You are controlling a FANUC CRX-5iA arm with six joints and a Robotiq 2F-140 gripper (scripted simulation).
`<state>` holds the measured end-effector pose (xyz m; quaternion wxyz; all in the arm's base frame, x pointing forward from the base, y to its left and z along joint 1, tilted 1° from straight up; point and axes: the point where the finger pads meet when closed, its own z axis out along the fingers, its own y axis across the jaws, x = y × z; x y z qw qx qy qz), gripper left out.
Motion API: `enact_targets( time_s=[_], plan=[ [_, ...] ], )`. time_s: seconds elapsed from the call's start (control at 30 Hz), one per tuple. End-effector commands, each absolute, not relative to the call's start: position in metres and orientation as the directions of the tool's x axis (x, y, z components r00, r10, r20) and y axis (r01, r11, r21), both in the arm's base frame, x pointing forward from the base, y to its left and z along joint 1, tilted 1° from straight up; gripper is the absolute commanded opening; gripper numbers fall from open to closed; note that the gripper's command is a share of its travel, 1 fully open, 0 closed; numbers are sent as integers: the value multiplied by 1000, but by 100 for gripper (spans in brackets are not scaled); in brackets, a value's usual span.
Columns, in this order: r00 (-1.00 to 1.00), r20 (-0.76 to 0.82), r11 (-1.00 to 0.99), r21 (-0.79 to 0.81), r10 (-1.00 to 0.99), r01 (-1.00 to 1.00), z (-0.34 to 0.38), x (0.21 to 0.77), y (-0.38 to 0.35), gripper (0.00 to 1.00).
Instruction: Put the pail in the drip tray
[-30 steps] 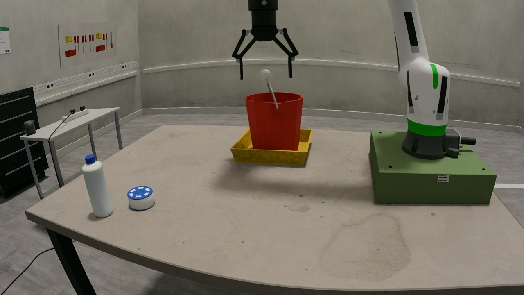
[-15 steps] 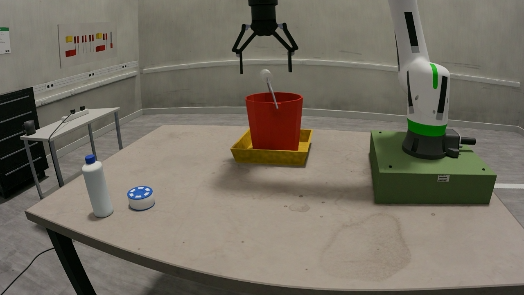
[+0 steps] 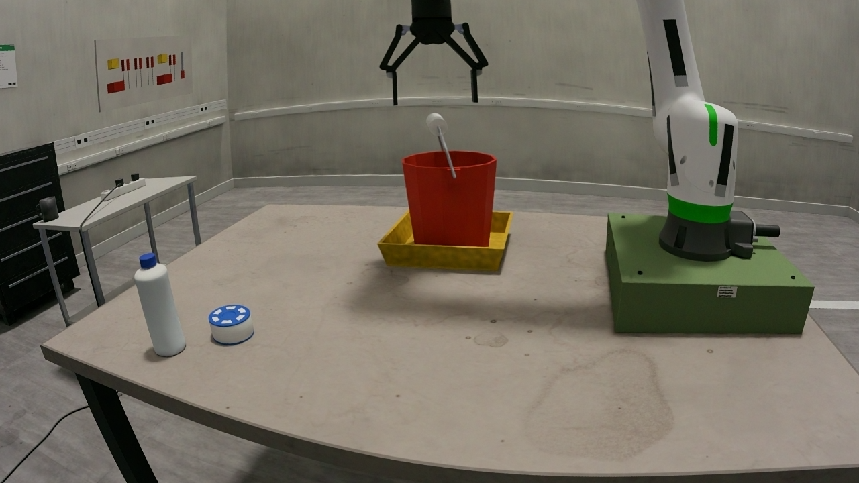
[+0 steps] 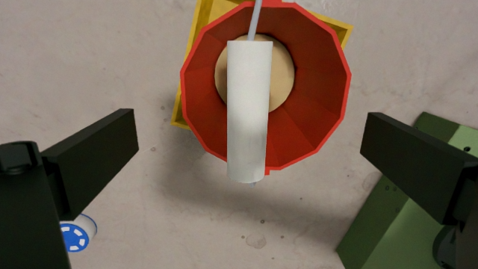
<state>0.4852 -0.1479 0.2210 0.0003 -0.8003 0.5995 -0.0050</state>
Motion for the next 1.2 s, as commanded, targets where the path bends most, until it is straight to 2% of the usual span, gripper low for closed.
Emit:
enact_targets(
  time_s=[0.0, 1.17],
  plan=[
    [281, 9, -281, -8, -960, -960, 232, 485, -148, 100],
    [281, 9, -281, -8, -960, -960, 251, 485, -148, 100]
  ],
)
